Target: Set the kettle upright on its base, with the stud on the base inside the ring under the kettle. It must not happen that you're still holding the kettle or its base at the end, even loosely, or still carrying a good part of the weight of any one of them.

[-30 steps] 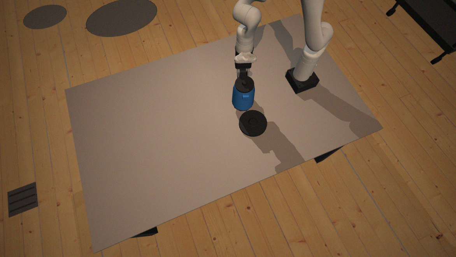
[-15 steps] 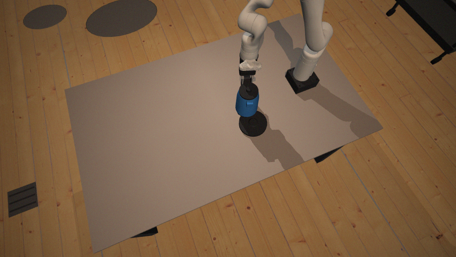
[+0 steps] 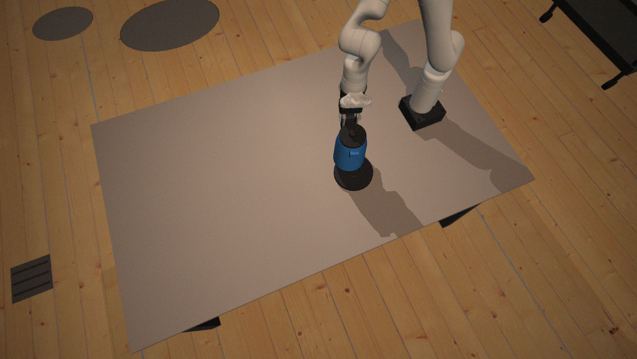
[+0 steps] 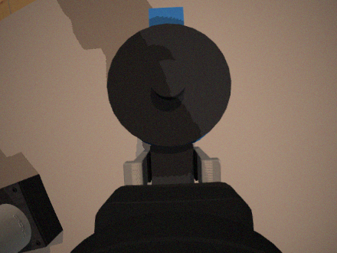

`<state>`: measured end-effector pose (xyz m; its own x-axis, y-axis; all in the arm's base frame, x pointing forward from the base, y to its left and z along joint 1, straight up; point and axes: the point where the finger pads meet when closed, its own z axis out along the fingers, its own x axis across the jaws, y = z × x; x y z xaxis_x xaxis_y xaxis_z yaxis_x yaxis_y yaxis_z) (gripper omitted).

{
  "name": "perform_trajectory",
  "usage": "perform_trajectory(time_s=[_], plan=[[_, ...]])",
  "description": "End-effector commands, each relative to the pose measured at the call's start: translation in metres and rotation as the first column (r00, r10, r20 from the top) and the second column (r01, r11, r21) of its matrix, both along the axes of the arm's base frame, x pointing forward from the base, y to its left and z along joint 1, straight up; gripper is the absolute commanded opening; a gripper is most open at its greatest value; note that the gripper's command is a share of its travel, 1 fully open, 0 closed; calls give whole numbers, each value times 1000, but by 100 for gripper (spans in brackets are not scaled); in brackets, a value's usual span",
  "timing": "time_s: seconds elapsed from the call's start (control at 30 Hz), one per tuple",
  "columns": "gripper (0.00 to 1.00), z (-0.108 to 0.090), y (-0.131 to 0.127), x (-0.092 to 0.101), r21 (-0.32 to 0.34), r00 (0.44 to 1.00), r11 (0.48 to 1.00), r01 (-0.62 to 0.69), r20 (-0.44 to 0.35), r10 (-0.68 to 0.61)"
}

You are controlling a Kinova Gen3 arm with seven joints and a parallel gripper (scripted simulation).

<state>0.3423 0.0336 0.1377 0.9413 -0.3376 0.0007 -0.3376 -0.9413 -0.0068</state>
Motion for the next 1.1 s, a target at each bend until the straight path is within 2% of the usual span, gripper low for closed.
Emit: perform_trajectory(time_s=[0.0, 0.6, 1.07], plan=[[0, 0, 10, 0, -1, 1000, 1000, -17, 1, 17], [0, 1, 36, -1, -1, 1000, 1000, -17, 1, 17], [0, 1, 42, -2, -1, 1000, 1000, -17, 1, 17]])
